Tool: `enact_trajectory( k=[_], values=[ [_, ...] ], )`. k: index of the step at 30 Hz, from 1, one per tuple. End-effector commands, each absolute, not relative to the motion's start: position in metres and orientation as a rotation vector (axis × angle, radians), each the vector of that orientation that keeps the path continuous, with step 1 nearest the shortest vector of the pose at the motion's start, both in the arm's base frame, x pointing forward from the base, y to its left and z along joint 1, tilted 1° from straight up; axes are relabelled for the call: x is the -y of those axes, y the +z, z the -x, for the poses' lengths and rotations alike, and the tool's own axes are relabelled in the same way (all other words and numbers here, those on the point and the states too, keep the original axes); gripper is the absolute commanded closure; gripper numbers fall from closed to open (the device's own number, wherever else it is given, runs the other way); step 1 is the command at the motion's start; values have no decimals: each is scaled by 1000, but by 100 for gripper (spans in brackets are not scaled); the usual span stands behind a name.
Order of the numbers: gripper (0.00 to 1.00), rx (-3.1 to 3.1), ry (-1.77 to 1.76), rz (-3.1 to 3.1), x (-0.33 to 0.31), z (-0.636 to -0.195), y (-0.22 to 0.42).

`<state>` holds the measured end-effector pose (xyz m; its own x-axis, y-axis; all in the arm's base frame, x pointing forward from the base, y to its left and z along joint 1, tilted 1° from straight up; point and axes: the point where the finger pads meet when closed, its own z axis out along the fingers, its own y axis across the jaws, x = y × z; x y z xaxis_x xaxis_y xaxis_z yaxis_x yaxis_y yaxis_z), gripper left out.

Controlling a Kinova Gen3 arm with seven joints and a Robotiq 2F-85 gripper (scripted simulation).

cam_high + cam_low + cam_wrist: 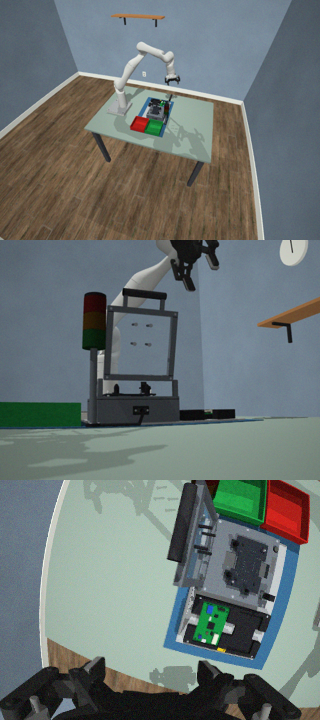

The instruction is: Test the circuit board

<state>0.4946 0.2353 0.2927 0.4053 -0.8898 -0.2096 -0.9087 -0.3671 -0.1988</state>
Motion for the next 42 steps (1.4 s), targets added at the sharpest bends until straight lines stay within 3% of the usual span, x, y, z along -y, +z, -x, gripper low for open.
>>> enact_trajectory(
  k=[1,42],
  values=[
    [0,-1563,96,2387,-238,-493,294],
    [0,-1723,93,2426,-243,-454,293]
  ],
)
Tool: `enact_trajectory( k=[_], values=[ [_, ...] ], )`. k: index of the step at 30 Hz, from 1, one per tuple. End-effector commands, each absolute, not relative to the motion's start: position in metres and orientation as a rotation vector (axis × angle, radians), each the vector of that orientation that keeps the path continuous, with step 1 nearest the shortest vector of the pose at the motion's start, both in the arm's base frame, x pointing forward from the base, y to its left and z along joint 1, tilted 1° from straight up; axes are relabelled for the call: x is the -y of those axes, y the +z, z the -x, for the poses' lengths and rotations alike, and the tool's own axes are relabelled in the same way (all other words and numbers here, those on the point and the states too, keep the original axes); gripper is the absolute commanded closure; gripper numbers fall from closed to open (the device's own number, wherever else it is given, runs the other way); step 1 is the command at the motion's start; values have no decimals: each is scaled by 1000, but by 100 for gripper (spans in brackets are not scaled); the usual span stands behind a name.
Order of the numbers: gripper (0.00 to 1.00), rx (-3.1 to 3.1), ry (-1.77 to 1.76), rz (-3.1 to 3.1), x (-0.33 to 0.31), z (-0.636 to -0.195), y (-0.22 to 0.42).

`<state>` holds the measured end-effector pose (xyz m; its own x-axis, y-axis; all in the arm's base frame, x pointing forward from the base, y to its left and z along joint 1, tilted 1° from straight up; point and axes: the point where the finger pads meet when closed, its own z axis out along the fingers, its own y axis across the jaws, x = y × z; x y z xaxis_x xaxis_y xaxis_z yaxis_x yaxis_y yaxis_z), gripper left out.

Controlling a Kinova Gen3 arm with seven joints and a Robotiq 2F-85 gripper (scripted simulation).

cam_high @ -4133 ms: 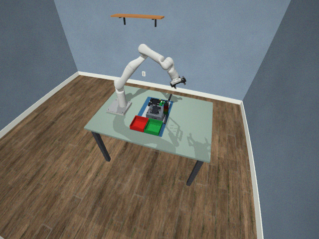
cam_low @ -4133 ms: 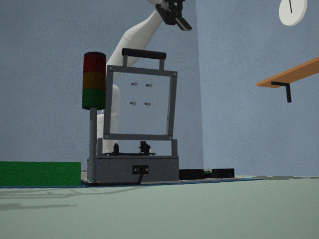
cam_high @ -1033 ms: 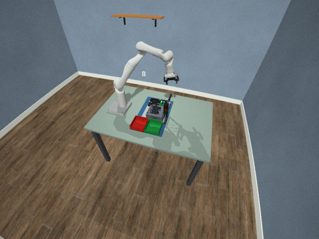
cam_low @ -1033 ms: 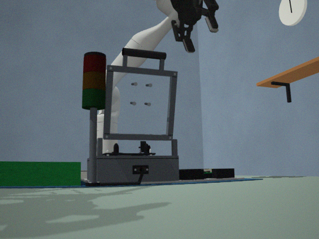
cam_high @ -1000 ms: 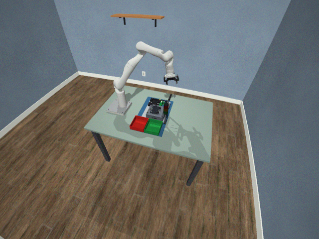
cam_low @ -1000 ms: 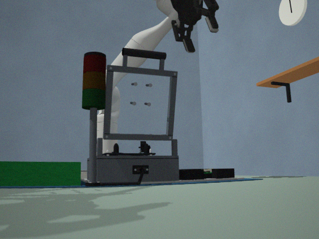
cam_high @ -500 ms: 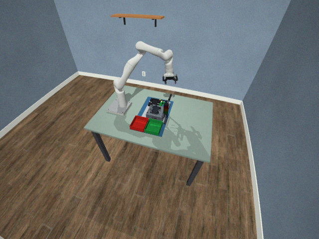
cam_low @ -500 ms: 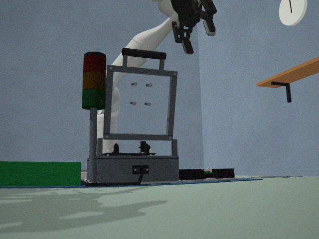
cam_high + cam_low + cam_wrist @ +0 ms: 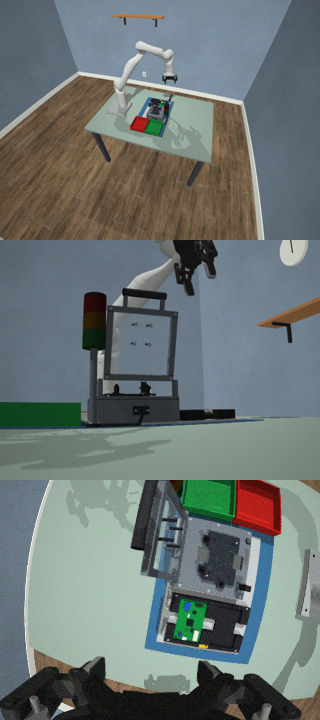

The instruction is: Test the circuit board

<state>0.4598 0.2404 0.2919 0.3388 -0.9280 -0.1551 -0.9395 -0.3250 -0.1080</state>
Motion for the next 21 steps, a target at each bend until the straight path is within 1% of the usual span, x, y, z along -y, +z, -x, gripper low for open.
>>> enact_trajectory(
  k=[1,21],
  values=[
    [0,-1723,93,2426,-243,-454,293],
    [0,-1778,84,2435,-243,-441,294]
  ],
)
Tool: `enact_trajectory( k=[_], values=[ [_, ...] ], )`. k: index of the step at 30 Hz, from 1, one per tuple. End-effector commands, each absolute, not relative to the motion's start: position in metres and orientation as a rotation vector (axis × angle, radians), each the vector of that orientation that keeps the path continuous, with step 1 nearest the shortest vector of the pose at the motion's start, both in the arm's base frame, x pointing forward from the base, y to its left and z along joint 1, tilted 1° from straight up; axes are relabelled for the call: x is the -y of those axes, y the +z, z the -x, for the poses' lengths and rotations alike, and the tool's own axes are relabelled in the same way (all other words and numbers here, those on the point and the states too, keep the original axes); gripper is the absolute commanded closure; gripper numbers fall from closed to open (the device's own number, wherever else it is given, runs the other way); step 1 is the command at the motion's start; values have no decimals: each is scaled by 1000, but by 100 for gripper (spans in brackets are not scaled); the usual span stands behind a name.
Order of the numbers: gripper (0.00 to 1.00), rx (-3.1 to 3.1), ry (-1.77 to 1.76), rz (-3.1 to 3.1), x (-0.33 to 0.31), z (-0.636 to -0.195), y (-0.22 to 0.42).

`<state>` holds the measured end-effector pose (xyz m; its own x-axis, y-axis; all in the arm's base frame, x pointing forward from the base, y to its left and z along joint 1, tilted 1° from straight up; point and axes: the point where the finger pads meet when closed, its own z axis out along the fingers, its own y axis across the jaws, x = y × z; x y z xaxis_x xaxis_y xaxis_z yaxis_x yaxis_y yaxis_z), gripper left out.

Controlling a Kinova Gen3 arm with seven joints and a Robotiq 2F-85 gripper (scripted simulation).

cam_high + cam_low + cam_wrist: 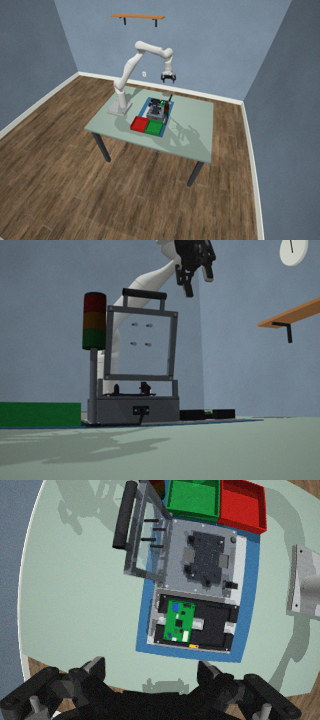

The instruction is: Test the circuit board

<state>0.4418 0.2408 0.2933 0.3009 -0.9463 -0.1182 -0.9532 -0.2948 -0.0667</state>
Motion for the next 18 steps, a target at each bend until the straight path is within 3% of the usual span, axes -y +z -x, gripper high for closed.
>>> enact_trajectory(
  k=[1,18],
  values=[
    [0,-1778,84,2435,-243,-441,294],
    [0,-1828,73,2441,-243,-429,295]
  ],
)
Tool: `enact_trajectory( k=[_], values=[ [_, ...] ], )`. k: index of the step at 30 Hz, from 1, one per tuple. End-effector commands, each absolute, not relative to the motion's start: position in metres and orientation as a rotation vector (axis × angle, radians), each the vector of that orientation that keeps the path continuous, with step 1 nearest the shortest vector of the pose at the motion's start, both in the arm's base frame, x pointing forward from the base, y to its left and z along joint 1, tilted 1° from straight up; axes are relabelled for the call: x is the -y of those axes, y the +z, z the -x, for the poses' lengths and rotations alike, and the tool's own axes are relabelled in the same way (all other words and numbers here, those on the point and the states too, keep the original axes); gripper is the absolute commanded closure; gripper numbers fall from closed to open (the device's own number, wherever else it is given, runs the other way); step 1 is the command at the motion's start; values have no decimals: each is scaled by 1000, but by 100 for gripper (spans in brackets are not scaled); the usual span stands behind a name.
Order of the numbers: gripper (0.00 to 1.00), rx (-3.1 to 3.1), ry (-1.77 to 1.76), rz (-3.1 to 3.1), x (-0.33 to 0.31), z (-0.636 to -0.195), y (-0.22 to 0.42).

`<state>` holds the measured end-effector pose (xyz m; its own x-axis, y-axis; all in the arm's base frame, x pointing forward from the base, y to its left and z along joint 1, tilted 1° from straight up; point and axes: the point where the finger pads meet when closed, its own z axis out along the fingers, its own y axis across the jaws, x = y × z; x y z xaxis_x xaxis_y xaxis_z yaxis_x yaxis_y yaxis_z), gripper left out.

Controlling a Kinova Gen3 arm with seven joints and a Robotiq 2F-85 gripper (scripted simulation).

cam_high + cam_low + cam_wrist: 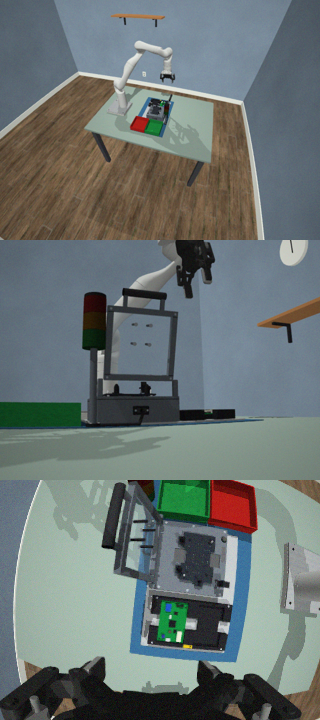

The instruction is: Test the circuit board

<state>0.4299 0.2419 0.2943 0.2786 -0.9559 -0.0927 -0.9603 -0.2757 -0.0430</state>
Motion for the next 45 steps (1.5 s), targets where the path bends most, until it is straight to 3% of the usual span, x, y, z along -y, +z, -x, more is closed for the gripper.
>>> enact_trajectory(
  k=[1,45],
  values=[
    [0,-1828,73,2441,-243,-429,295],
    [0,-1936,40,2445,-243,-405,299]
  ],
)
